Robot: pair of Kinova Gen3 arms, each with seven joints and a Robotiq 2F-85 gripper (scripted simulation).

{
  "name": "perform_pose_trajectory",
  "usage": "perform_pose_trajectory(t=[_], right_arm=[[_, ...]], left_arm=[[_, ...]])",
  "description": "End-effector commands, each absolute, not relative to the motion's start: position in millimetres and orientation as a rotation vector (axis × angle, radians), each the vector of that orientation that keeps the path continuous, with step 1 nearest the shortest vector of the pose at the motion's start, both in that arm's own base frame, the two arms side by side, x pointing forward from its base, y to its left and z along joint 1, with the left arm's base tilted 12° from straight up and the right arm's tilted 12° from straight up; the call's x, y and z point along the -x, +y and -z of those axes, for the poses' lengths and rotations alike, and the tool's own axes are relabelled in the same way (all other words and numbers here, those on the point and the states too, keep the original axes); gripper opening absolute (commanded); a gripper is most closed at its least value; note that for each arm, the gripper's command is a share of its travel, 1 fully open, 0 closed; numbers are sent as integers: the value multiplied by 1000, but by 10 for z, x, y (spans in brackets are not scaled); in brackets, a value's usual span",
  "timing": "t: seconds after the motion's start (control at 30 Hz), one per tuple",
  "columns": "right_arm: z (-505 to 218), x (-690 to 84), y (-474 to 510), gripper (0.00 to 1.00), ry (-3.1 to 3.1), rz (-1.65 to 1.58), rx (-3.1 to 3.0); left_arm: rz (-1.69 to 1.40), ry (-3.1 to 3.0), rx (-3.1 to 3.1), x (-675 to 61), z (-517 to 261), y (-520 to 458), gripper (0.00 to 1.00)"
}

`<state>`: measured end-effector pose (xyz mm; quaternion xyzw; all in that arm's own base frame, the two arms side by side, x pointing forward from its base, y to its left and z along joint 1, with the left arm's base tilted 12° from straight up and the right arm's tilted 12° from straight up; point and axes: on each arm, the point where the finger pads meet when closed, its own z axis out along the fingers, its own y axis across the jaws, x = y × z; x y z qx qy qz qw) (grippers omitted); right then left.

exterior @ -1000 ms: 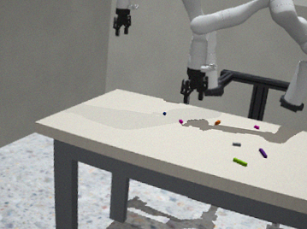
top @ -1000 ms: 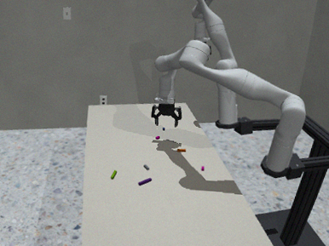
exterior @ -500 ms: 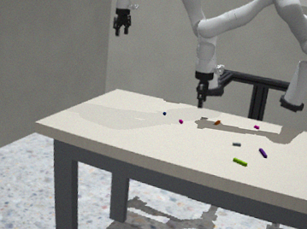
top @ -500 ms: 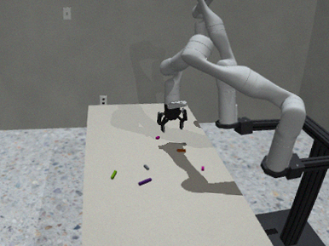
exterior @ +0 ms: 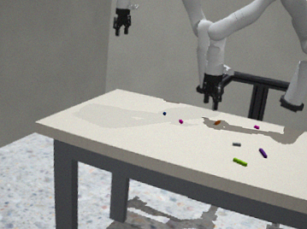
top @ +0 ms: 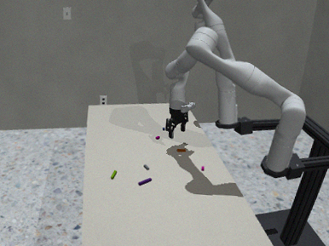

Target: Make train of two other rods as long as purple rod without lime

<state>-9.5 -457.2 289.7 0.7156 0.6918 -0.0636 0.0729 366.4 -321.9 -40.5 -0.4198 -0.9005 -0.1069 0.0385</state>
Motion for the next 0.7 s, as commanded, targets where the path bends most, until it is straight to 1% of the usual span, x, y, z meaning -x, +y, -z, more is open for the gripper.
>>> perform_pose_trajectory(t=[0.0,0.1,0.47,0.67], right_arm=[[-2908,134,-4577,1000,2081,203,-2145],[-2908,134,-4577,1000,2081,203,-2145],[-2908,134,-4577,1000,2081,203,-2145],[-2908,134,-4577,1000,2081,203,-2145]], left_arm=[[336,-2905,1081,-3626,330,-3154,1000],[337,-2933,1024,-3615,325,-3132,1000],[331,-3120,487,-3492,268,-2936,1000],[323,-3156,373,-3494,246,-2923,1000]])
